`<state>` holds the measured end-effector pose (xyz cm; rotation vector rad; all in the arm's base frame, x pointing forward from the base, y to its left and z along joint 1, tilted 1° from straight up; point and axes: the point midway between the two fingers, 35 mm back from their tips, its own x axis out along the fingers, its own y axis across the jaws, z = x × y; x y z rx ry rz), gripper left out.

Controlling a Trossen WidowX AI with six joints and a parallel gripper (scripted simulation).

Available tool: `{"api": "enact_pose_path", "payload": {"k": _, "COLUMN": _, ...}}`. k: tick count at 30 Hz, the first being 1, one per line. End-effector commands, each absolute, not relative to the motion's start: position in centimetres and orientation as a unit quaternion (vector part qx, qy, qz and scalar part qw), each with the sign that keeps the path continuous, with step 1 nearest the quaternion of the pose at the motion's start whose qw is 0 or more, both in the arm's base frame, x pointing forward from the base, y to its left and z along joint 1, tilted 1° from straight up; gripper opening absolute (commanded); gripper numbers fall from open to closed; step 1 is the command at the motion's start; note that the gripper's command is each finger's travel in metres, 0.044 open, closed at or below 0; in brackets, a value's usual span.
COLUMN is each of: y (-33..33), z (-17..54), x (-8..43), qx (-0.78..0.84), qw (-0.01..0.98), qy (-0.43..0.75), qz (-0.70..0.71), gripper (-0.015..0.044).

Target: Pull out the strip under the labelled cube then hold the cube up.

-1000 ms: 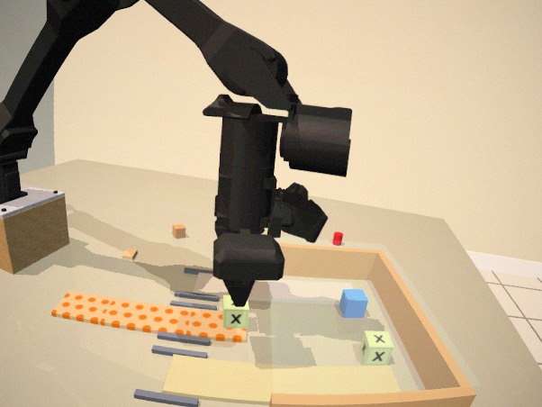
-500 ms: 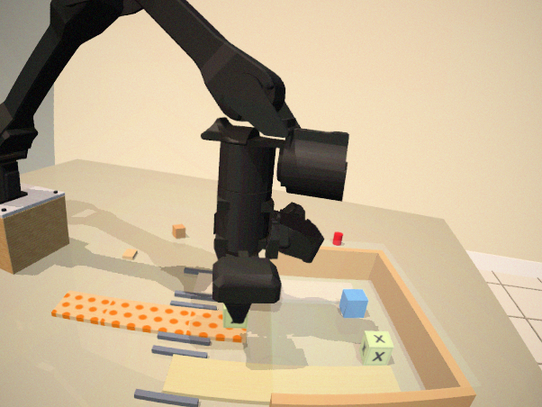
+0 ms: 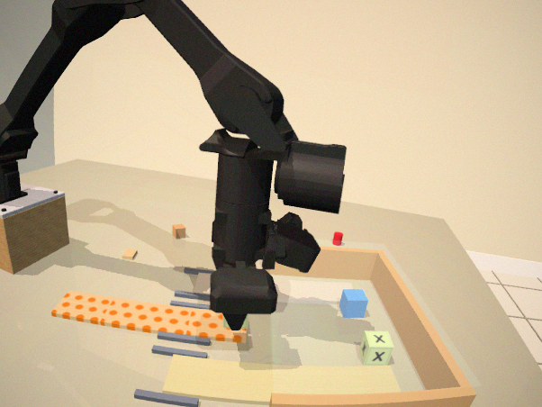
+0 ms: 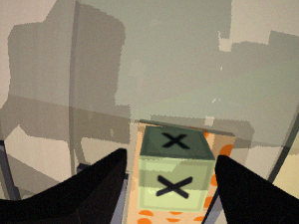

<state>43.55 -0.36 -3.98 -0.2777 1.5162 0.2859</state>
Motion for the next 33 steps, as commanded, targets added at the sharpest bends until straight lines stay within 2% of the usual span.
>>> {"api": "enact_pose_path", "payload": {"k": 1, "y": -0.4, "z": -4.0, "x": 43.6, "qx": -0.125, "qw": 0.708, "qy": 0.683, "qz": 0.129, "gripper": 0.0171}}
{"api": "enact_pose_path", "payload": {"k": 2, "y": -0.4, "z": -4.0, "x": 43.6, "qx": -0.125, "qw": 0.708, "qy": 0.683, "qz": 0.129, "gripper": 0.0145}}
{"api": "enact_pose_path", "payload": {"k": 9, "y": -0.4, "z": -4.0, "x": 43.6, "qx": -0.125, "qw": 0.708, "qy": 0.683, "qz": 0.129, "gripper": 0.0098}}
{"api": "enact_pose_path", "payload": {"k": 13, "y": -0.6, "z": -3.7, "x": 43.5, "qx": -0.118, "qw": 0.71, "qy": 0.683, "qz": 0.124, "gripper": 0.0}}
{"api": "enact_pose_path", "payload": {"k": 33, "y": -0.4, "z": 0.0, "x": 37.4, "qx": -0.123, "qw": 0.706, "qy": 0.686, "qz": 0.128, "gripper": 0.0}}
